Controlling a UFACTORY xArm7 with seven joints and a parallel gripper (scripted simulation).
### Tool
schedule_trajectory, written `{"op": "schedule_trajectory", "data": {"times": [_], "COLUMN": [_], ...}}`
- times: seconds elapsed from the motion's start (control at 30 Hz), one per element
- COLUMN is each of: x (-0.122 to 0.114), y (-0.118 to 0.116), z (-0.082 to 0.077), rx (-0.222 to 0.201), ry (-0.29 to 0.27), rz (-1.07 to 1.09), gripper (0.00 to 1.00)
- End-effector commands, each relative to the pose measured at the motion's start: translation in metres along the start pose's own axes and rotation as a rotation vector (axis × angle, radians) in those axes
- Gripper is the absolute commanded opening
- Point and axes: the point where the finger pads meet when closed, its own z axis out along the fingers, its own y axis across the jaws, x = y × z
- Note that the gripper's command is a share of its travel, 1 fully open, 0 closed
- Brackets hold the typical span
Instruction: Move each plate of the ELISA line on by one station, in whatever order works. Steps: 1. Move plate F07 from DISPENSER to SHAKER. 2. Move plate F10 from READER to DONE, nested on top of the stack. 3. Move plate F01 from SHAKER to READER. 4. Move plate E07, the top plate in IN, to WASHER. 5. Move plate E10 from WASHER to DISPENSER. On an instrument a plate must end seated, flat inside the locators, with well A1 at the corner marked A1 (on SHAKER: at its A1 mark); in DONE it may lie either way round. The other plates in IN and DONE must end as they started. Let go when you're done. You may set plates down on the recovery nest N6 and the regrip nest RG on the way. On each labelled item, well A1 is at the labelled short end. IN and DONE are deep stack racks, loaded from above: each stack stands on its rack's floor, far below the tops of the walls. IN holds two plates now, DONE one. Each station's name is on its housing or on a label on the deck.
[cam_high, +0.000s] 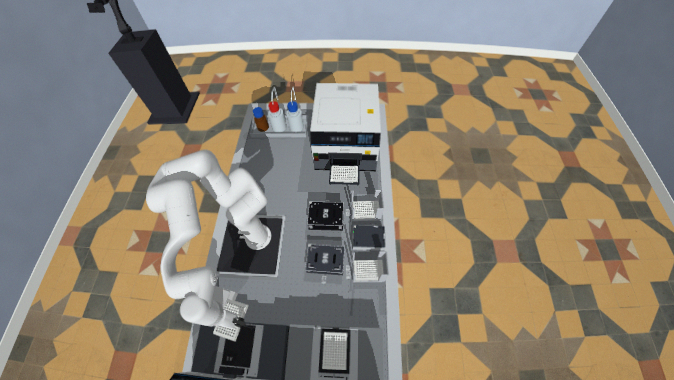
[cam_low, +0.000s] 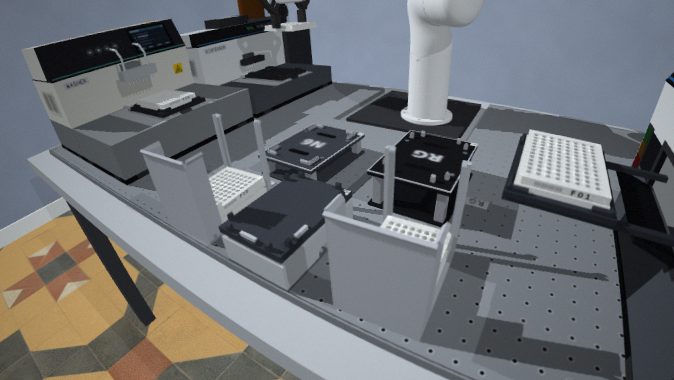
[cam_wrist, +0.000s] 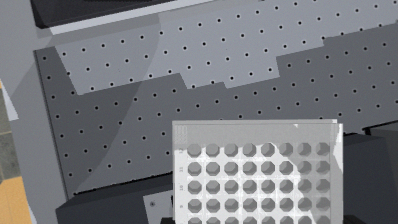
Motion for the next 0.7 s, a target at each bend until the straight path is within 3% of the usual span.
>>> {"op": "schedule_trajectory", "data": {"times": [0.0,0.67], "x": [0.013,0.067], "y": [-0.002,-0.007], "z": [-0.002,-0.001], "rx": [-0.001,-0.001], "ry": [-0.008,-0.008], "rz": [0.039,0.155], "gripper": [0.0,0.0]}}
